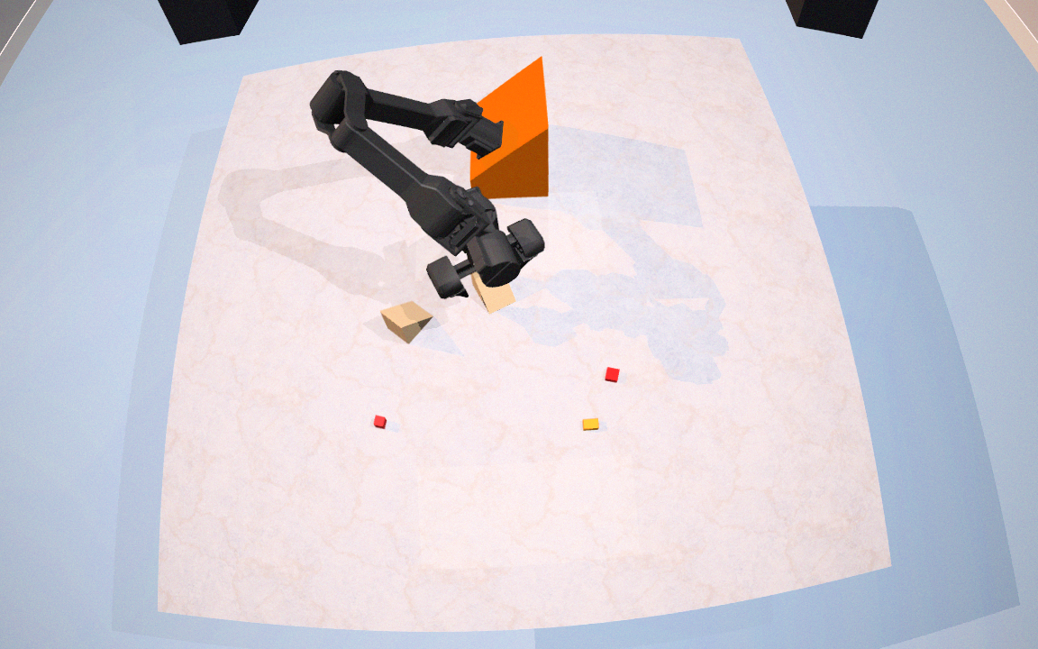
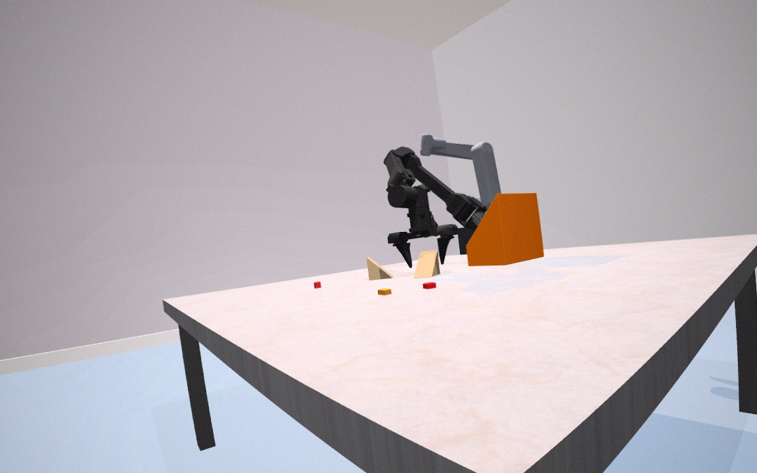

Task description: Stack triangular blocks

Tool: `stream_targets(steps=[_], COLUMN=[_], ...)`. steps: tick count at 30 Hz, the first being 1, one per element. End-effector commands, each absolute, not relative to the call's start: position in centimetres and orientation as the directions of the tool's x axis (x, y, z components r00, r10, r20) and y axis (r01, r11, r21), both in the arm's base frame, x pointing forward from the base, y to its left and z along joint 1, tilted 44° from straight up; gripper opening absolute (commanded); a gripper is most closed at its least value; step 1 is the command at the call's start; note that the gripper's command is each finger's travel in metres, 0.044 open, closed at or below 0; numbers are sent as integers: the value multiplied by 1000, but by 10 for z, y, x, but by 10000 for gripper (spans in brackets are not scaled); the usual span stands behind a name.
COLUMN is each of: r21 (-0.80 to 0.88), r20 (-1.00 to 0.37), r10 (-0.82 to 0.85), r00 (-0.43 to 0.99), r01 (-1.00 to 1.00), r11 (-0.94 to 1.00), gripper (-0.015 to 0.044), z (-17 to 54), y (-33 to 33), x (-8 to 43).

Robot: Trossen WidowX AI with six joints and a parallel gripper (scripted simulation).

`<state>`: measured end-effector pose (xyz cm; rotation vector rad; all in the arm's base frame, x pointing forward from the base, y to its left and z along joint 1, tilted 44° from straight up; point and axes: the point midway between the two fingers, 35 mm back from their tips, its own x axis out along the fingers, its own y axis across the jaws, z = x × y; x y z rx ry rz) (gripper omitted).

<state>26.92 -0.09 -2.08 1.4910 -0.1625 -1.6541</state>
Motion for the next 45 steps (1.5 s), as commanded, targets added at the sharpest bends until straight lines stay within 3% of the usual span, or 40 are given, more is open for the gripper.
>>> stream_targets(steps=[1, 11, 19, 25, 32, 45], r21=[619, 631, 631, 631, 630, 623], r20=[-732, -719, -719, -719, -720, -719], r10=[-674, -689, -689, -689, -687, -688], r00=[99, 96, 96, 96, 95, 97], r01=[510, 507, 507, 507, 506, 529], r11=[-598, -588, -588, -588, -589, -576], gripper=[440, 440, 230, 190, 6, 0], z=[-27, -36, -36, -36, -29, -16], y=[-6, -16, -16, -16, -9, 5], x=[268, 267, 267, 267, 266, 265])
